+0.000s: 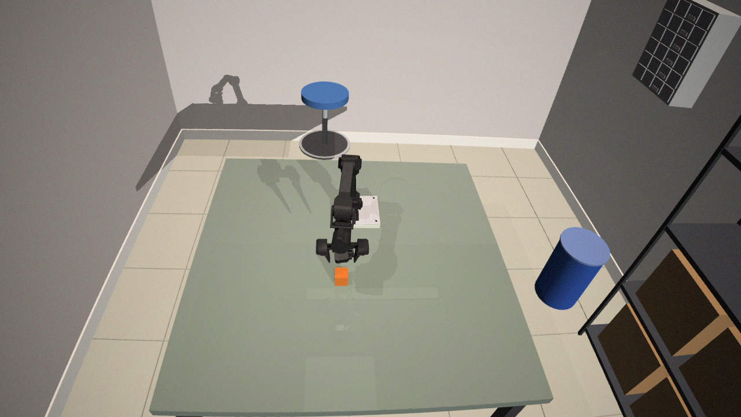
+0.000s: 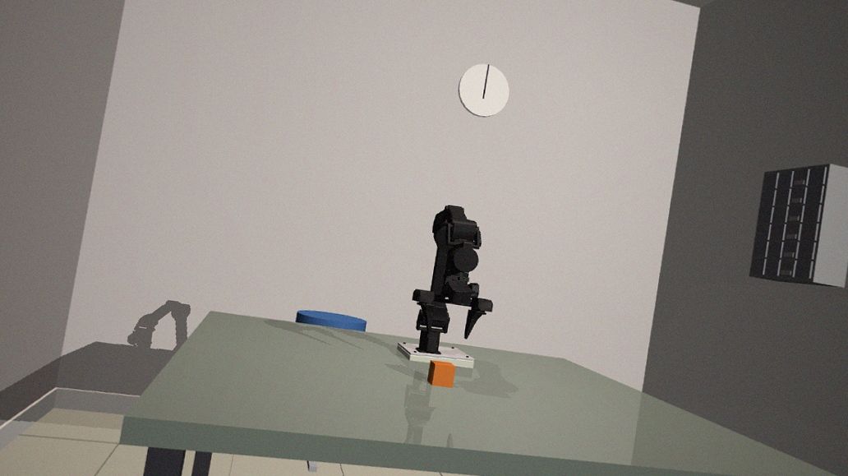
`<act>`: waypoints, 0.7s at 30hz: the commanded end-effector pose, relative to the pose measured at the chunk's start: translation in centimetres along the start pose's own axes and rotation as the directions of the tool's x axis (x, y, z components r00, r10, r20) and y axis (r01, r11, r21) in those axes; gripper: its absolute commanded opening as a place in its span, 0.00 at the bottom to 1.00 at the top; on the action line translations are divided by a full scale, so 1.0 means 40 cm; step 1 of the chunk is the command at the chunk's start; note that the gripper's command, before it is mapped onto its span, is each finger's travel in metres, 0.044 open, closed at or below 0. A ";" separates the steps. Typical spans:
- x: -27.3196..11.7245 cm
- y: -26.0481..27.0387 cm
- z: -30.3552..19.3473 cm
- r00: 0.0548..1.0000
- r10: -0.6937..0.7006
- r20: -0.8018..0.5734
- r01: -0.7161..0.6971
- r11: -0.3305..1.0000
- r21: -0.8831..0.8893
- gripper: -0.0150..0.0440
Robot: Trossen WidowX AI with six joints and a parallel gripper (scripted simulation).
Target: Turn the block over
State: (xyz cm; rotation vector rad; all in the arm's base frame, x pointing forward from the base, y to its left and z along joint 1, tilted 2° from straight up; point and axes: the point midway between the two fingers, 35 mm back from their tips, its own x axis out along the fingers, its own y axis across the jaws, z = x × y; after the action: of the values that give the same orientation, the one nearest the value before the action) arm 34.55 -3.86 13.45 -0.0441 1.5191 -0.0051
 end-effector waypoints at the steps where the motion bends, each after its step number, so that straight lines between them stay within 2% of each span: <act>1: -0.002 -0.001 0.001 1.000 -0.006 -0.027 0.006 1.000 0.004 1.00; 6: 0.081 -0.002 -0.001 1.000 -0.006 -0.027 0.006 1.000 0.004 1.00; 21: 0.134 0.002 0.000 1.000 -0.006 -0.027 0.006 1.000 0.004 1.00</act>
State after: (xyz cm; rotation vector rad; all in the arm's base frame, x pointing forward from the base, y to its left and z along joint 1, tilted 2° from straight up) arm 34.83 -3.90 8.71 -0.0460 1.5414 -0.0064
